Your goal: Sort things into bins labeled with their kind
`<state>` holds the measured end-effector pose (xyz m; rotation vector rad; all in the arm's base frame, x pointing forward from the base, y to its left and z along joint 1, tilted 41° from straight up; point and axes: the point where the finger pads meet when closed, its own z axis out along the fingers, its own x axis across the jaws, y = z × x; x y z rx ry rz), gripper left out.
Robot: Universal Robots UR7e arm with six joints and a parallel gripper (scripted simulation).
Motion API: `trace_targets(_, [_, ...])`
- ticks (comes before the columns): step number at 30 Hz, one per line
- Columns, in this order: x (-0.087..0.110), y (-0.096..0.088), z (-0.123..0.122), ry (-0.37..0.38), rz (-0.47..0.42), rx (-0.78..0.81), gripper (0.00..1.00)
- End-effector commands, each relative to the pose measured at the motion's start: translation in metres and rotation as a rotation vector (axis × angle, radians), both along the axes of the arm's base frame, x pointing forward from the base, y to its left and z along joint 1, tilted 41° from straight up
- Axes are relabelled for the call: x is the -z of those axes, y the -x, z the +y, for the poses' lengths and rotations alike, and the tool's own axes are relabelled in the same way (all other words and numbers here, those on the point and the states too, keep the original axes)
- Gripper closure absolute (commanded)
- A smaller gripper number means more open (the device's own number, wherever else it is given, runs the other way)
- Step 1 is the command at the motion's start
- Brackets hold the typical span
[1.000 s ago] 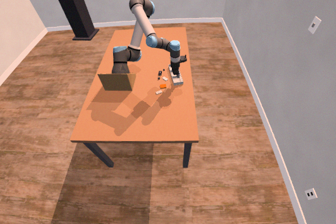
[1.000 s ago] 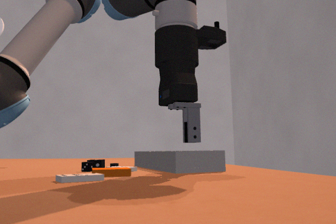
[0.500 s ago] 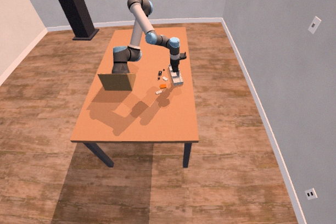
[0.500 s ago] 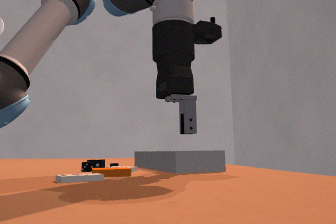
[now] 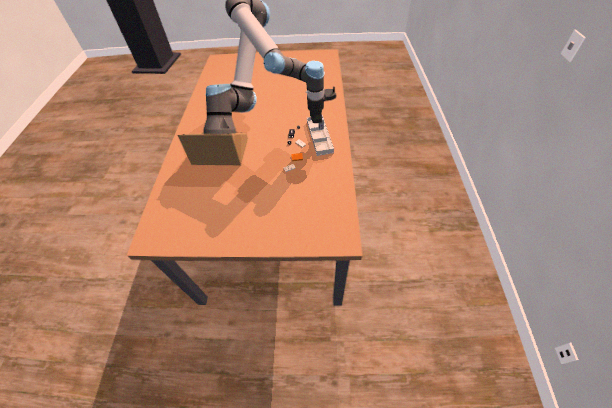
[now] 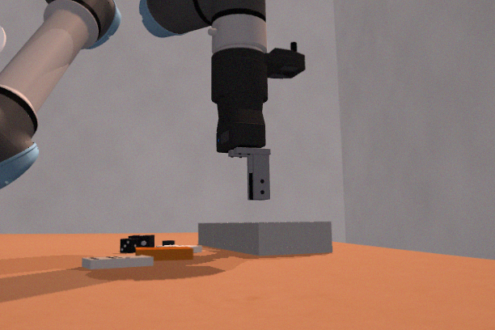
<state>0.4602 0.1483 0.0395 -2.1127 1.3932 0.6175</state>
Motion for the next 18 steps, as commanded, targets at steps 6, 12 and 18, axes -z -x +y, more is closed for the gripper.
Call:
trace_targets(6, [-0.007, 0.003, 0.006, 0.001, -0.001, 0.001, 0.69])
trace_targets(12, [0.001, 0.004, 0.013, 0.001, -0.001, 0.001, 0.69])
trace_targets(18, [0.013, 0.005, 0.023, 0.001, -0.001, 0.001, 0.69])
